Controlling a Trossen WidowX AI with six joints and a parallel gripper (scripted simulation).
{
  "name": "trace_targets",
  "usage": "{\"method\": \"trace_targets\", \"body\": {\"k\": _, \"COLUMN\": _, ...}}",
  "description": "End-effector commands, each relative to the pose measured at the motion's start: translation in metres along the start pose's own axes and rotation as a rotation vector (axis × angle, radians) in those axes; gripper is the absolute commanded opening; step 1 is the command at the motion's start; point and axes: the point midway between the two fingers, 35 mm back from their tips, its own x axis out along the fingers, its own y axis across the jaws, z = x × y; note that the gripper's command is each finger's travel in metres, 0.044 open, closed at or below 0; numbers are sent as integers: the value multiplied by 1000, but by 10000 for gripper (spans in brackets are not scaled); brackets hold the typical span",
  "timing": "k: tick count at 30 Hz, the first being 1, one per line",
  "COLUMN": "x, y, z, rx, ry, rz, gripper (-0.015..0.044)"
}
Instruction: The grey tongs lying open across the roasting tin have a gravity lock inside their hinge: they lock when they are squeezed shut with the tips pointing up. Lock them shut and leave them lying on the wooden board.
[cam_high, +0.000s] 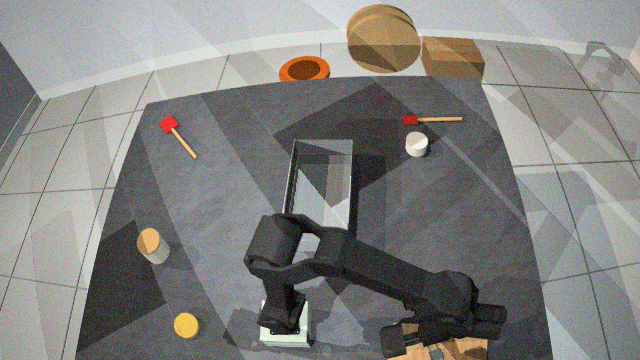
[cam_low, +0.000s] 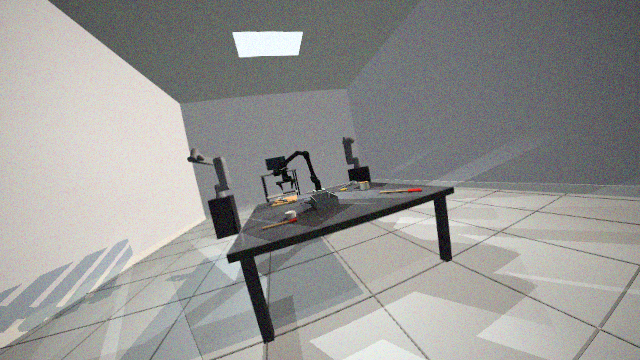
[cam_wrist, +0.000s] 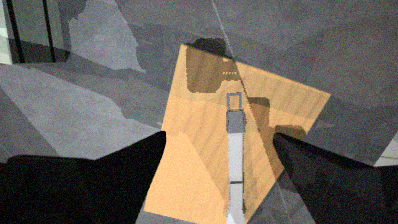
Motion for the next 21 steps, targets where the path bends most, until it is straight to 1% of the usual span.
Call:
{"method": "trace_targets", "body": {"k": 1, "x": -7, "y": 15, "z": 21, "rx": 17, "ry": -9, "rz": 11, "gripper": 440}}
{"method": "trace_targets", "body": {"k": 7, "x": -9, "y": 15, "z": 21, "rx": 16, "ry": -8, "rz": 10, "gripper": 440}}
{"method": "trace_targets", "body": {"k": 14, "x": -56, "y": 15, "z": 19, "rx": 9, "ry": -4, "rz": 5, "gripper": 440}}
{"method": "trace_targets", "body": {"k": 21, "x": -57, "y": 15, "z": 19, "rx": 8, "ry": -3, "rz": 5, "gripper": 440}}
